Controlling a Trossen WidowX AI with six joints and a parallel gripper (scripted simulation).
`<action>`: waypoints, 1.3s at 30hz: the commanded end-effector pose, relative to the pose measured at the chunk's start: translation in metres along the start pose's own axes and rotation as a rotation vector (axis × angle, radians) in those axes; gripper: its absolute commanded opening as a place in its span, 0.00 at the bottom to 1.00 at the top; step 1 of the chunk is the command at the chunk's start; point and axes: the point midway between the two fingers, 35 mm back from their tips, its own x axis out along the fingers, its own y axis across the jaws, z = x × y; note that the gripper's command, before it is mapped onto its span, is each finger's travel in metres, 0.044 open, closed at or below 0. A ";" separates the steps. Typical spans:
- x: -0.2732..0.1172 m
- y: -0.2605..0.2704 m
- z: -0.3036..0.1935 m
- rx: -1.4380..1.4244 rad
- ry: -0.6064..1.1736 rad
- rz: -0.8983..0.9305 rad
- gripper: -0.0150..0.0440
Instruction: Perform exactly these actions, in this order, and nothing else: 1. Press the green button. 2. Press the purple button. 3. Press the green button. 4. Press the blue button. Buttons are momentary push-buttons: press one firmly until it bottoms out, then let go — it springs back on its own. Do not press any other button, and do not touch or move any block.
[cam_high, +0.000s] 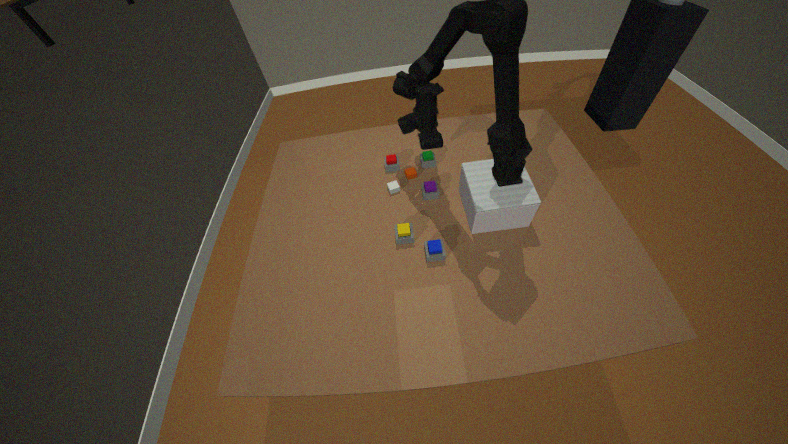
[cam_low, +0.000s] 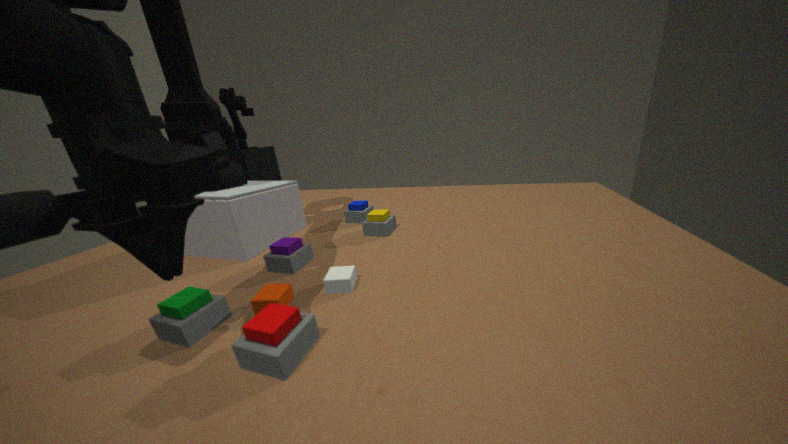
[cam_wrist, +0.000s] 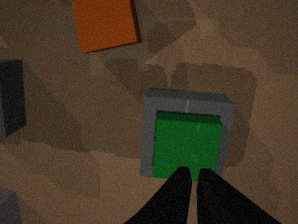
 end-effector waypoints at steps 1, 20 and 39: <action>0.007 0.001 0.000 0.004 0.001 0.005 0.29; 0.031 0.002 -0.001 0.004 0.001 0.006 0.29; 0.028 0.000 0.000 0.000 0.000 0.001 0.29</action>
